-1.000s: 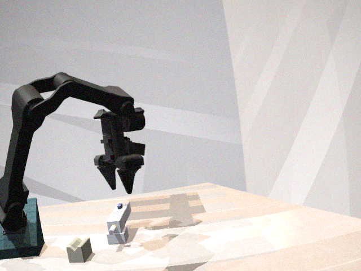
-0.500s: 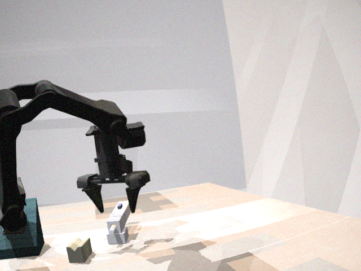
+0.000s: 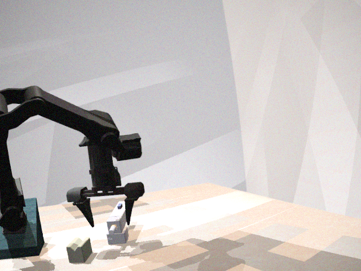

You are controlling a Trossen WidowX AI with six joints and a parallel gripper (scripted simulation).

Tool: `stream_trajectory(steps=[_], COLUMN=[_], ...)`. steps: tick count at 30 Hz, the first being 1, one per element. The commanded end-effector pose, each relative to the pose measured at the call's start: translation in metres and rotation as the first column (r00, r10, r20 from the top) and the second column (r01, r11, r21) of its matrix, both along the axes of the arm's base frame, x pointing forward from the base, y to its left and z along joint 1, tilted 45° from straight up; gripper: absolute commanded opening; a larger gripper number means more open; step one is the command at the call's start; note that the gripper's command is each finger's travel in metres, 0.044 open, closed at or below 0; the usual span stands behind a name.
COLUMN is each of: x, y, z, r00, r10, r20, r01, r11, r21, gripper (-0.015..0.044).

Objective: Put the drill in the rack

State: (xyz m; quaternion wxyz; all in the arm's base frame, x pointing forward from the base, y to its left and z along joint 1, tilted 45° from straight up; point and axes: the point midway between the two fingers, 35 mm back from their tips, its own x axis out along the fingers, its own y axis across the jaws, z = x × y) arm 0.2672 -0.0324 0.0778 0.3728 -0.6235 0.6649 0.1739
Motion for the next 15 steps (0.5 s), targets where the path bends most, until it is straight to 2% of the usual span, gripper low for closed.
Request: stream_trajectory(steps=[1,15], x=[-0.002,0.001], y=[-0.002,-0.008], z=[-0.001,-0.013], r00=[1.000,1.000], r10=[0.007,0.008], r20=[-0.012,-0.012], r01=[-0.008,-0.008], r11=[1.000,1.000], r21=[-0.006,-0.005], gripper=[0.0440,0.0440])
